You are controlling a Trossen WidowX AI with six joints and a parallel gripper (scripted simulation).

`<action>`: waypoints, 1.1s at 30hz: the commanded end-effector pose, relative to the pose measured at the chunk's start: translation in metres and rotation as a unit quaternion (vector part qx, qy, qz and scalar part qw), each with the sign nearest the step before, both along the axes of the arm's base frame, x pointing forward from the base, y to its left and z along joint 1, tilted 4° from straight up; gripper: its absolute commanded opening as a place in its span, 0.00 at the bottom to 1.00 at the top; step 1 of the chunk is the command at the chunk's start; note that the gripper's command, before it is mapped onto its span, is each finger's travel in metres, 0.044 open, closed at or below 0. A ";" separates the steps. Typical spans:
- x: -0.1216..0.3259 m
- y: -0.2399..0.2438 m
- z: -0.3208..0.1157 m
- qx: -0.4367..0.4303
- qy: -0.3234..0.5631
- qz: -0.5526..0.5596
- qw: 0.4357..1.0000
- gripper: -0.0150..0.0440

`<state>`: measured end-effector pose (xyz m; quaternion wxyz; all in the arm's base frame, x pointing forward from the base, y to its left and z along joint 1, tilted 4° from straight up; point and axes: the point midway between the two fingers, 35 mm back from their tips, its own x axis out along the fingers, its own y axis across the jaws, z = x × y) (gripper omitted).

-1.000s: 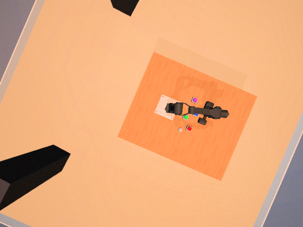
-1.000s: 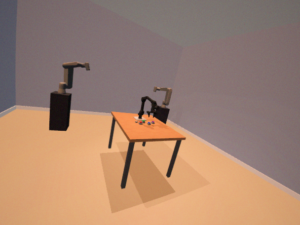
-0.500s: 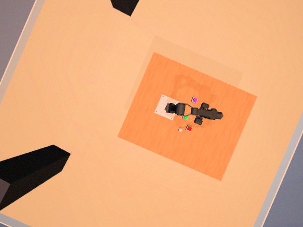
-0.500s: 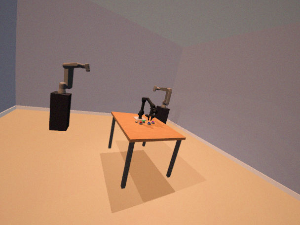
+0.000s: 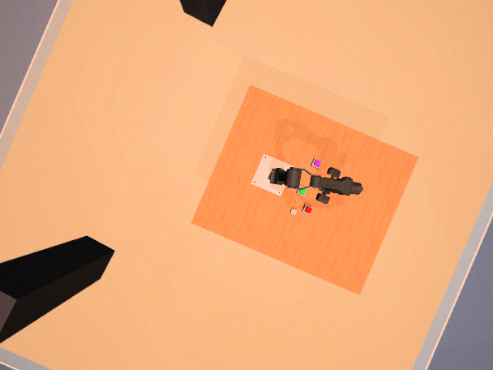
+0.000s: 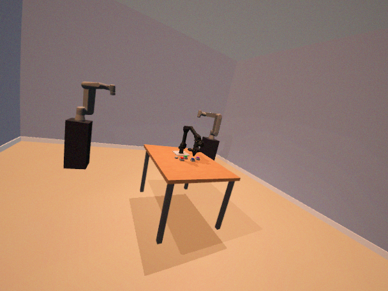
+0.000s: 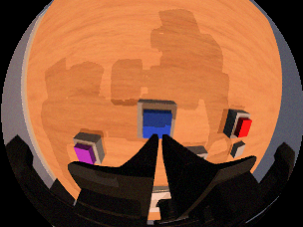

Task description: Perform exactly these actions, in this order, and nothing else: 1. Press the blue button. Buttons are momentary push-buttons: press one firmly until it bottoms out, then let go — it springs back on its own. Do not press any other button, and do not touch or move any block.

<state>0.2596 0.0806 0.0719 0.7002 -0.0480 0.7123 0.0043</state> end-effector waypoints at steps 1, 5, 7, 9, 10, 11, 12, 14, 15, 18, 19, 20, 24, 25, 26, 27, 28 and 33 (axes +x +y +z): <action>0.000 0.000 -0.004 0.002 0.001 0.002 1.000 0.29; 0.000 0.000 -0.010 0.002 0.001 0.002 1.000 0.29; 0.000 0.000 -0.013 0.002 0.001 0.002 1.000 0.29; 0.000 0.000 -0.017 0.002 0.001 0.002 1.000 0.29; 0.000 0.000 -0.018 0.002 0.001 0.002 1.000 0.29; 0.000 -0.001 -0.020 0.002 0.001 0.002 1.000 0.29; 0.000 -0.001 -0.021 0.002 0.001 0.002 1.000 0.29; 0.000 -0.001 -0.025 0.002 0.001 0.002 1.000 0.29; 0.000 -0.001 -0.026 0.002 0.001 0.002 1.000 0.29; -0.001 -0.001 -0.031 0.002 0.001 0.002 1.000 0.29; -0.001 -0.001 -0.032 0.002 0.001 0.002 1.000 0.29; -0.001 -0.002 -0.034 0.002 0.001 0.002 1.000 0.29; -0.001 -0.002 -0.035 0.002 0.001 0.002 1.000 0.29; -0.001 -0.002 -0.035 0.002 0.001 0.002 1.000 0.29; -0.001 -0.002 -0.035 0.002 0.001 0.002 1.000 0.29; -0.001 -0.002 -0.035 0.002 0.001 0.002 1.000 0.29; -0.001 -0.002 -0.035 0.002 0.001 0.002 1.000 0.29; -0.001 -0.002 -0.035 0.002 0.001 0.002 1.000 0.29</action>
